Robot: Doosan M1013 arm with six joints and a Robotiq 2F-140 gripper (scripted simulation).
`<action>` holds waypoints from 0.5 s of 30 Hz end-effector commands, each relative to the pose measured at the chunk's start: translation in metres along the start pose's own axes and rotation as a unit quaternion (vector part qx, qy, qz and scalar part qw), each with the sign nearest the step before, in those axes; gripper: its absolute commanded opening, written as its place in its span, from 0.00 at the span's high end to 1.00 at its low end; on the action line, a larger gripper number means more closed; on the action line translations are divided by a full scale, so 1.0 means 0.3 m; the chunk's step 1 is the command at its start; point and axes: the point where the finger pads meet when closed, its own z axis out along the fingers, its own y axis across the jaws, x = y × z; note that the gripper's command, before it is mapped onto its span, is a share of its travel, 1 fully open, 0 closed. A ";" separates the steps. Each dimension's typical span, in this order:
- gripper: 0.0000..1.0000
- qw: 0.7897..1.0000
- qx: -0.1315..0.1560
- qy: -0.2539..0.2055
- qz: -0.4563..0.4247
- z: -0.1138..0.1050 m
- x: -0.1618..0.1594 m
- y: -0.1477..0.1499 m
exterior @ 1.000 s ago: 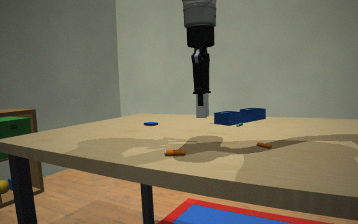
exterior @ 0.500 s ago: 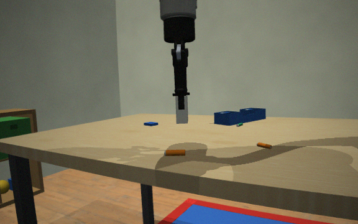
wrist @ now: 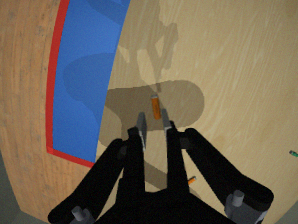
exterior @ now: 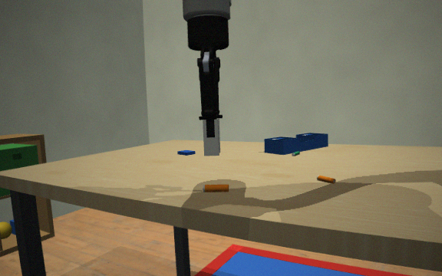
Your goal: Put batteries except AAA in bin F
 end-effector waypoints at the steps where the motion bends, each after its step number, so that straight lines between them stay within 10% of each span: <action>1: 0.74 1.000 -0.001 0.000 0.001 -0.006 0.004 -0.005; 15: 0.74 1.000 -0.001 0.000 0.001 -0.006 -0.008 0.015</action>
